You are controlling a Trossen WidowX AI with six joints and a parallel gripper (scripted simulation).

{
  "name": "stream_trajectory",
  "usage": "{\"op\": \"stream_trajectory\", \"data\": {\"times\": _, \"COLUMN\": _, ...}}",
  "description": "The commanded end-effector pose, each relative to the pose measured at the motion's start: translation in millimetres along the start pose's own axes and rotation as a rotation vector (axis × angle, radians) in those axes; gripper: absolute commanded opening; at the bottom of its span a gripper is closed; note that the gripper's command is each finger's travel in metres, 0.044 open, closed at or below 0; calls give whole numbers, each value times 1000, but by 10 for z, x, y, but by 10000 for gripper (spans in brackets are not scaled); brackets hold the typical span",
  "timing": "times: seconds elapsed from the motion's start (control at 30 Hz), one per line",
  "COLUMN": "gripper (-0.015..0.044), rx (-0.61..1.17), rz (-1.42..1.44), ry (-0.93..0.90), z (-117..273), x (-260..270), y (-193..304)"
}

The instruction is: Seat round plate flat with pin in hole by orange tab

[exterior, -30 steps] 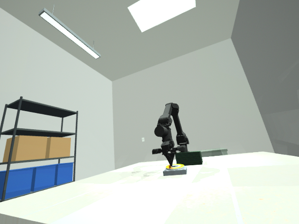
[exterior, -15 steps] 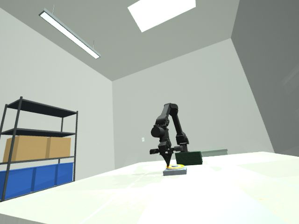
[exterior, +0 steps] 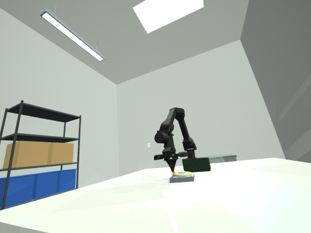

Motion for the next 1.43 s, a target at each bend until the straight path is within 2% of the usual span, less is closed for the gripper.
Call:
{"op": "stream_trajectory", "data": {"times": 0.0, "gripper": 0, "rx": 6, "rz": 5, "ry": 3, "z": -11, "x": -28, "y": 49}}
{"op": "stream_trajectory", "data": {"times": 0.5, "gripper": 0, "rx": 7, "rz": 5, "ry": 4, "z": -11, "x": -72, "y": 123}}
{"op": "stream_trajectory", "data": {"times": 0.8, "gripper": 0, "rx": 7, "rz": 5, "ry": 3, "z": 411, "x": -54, "y": 139}}
{"op": "stream_trajectory", "data": {"times": 1.4, "gripper": 0, "rx": 2, "rz": -1, "ry": 1, "z": 340, "x": -58, "y": 122}}
Point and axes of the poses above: the point midway between the two fingers, 35 mm back from their tips, its own z axis back along the fingers, its own x axis across the jaws, y = z × x, the point moved 9 cm from there along z, back along the fingers, and after that the axes turned 3 degrees about -z, right-handed, at the moved point
